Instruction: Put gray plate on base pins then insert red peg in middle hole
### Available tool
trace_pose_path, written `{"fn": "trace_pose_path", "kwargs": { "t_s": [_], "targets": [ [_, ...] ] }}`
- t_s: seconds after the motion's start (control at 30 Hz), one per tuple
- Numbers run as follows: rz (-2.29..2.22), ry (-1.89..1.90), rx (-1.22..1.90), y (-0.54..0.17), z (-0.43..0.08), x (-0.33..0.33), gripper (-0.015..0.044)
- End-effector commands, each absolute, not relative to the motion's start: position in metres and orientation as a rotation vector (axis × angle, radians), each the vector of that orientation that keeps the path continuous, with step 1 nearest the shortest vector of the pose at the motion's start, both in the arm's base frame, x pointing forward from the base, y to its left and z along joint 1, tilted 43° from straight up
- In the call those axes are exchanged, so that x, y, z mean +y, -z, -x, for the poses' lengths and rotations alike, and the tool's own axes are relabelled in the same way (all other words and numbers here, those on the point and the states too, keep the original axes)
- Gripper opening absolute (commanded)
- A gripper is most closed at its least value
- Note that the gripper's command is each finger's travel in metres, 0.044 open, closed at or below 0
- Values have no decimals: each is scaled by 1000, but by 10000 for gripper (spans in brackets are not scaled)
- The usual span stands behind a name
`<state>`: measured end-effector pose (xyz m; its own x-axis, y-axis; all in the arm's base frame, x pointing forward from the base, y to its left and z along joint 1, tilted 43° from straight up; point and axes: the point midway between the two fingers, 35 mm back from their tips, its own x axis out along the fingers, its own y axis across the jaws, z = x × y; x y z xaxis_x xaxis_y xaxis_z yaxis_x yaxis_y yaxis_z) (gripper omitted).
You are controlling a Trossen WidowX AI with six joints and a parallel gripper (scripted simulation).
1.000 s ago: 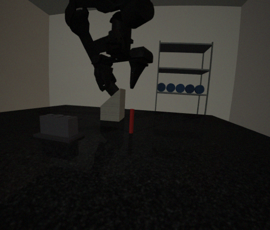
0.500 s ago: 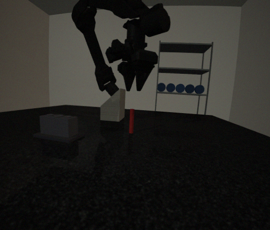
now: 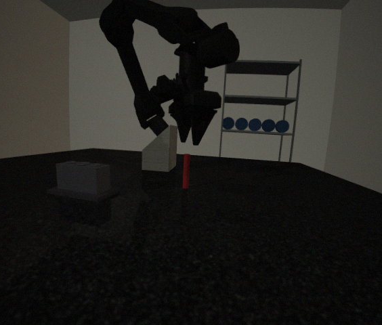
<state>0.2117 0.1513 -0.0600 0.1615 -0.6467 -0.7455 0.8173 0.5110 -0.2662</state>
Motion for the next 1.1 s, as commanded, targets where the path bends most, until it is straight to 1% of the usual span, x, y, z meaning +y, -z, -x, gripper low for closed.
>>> {"fn": "trace_pose_path", "kwargs": {
  "t_s": [0.0, 1.07],
  "targets": [
    [-207, 1053, 933, 65, -213, 145, 440],
    [-206, 1054, 931, 102, -222, 111, 440]
  ]
}}
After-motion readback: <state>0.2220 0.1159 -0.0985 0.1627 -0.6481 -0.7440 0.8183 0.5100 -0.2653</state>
